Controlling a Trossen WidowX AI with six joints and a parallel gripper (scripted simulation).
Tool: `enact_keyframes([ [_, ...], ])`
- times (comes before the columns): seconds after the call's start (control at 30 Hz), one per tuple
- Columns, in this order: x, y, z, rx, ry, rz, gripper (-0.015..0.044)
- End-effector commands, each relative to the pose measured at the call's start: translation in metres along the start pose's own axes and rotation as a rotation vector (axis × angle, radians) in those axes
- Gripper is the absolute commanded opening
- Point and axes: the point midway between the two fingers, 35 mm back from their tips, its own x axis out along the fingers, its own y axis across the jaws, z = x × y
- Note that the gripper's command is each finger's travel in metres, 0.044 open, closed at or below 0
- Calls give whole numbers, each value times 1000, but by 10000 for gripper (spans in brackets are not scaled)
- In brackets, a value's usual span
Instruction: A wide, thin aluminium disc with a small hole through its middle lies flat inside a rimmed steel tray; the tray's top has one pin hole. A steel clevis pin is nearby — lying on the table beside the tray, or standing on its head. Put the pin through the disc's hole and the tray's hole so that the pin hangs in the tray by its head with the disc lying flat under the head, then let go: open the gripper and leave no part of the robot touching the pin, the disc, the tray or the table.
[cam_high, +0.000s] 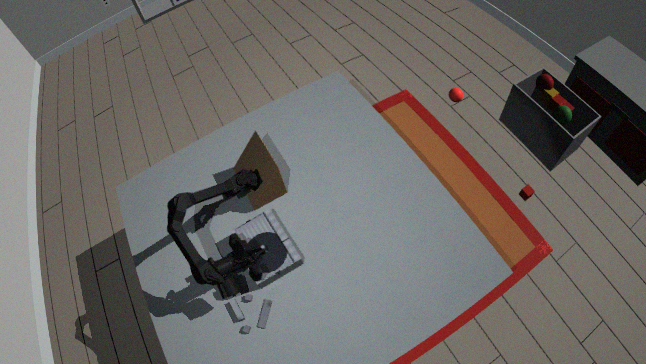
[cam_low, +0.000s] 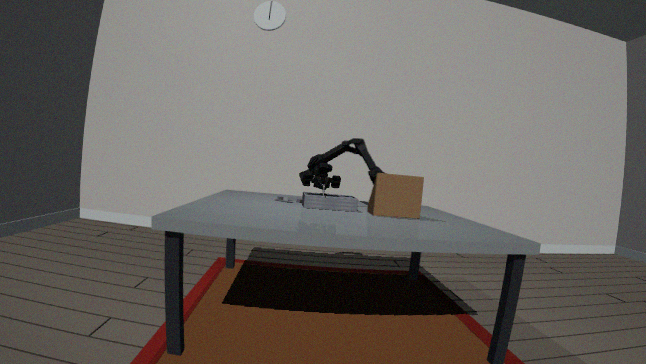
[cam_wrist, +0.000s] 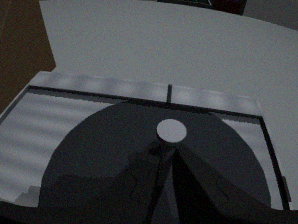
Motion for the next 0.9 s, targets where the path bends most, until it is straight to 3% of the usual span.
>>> enact_keyframes([
  [0.0,0,0,0,-11,4,-5,0],
  [0.87,-2,0,-3,-10,-27,-5,0],
])
